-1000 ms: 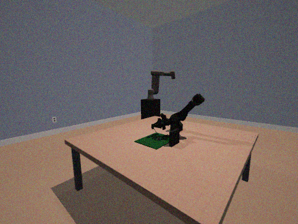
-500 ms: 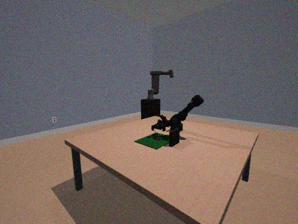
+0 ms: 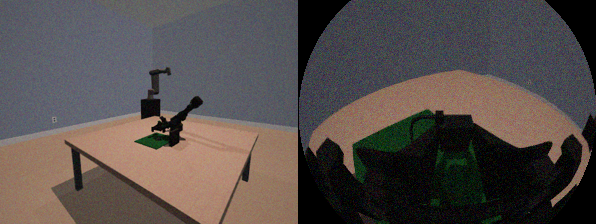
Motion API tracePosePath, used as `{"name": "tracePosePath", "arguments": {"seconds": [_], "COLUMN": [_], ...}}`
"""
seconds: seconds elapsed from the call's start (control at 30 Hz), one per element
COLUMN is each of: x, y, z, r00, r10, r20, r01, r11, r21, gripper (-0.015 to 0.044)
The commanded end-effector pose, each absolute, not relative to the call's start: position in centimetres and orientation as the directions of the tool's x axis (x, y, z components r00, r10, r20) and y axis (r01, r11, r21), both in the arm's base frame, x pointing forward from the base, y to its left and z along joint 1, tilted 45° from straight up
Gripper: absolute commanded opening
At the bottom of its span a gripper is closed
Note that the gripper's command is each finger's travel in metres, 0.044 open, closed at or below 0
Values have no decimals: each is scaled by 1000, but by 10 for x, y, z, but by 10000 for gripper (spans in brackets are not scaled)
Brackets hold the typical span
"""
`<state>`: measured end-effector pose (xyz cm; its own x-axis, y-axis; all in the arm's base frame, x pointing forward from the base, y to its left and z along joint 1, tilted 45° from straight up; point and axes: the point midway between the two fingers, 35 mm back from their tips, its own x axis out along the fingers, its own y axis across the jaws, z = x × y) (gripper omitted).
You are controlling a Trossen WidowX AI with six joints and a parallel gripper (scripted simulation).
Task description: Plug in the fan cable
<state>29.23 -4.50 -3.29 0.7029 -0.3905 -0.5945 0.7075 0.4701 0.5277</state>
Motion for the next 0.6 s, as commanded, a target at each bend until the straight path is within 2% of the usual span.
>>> {"name": "tracePosePath", "arguments": {"seconds": [0.0,0.57], "x": [293,294], "y": [-43,-33], "z": [-34,-45], "r00": [704,704], "r10": [-393,-393], "r20": [-591,-592], "r01": [707,707], "r11": [467,467], "r21": [531,531], "gripper": [0,0]}}
